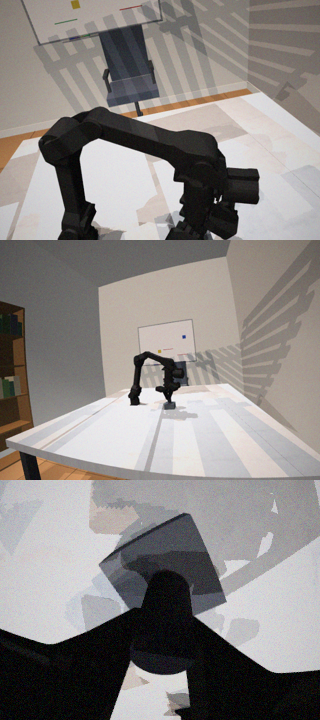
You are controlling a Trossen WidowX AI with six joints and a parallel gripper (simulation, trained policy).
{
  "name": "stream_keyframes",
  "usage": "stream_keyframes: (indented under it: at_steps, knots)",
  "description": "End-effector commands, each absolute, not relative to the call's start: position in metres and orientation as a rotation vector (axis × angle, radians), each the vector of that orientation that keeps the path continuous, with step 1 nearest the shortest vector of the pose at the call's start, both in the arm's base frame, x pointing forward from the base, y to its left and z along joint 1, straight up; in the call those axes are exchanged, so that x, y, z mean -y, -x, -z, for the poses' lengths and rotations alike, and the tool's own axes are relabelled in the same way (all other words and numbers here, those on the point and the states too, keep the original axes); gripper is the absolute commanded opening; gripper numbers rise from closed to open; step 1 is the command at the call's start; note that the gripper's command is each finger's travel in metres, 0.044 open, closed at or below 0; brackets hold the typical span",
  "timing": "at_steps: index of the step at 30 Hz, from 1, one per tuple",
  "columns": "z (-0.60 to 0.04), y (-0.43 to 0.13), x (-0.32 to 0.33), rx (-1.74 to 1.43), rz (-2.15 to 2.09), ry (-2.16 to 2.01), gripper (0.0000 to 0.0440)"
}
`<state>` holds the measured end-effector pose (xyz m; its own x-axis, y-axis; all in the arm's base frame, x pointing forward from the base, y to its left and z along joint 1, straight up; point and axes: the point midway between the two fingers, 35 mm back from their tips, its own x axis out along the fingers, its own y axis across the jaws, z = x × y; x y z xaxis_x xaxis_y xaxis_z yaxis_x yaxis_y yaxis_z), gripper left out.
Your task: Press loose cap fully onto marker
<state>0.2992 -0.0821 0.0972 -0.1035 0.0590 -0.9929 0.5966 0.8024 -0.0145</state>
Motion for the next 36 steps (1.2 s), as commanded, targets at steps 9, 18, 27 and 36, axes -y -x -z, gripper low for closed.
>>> stream_keyframes:
  at_steps: [9,18,27,36]
  knots:
    - [-0.081,-0.289,0.084,-1.692,0.501,-0.501,0.0124]
    - [-0.081,-0.29,0.087,-1.678,0.489,-0.473,0.0138]
    - [-0.088,-0.277,0.081,-1.701,0.466,-0.478,0.0289]
    - [-0.1,-0.276,0.08,-1.647,0.451,-0.466,0.044]
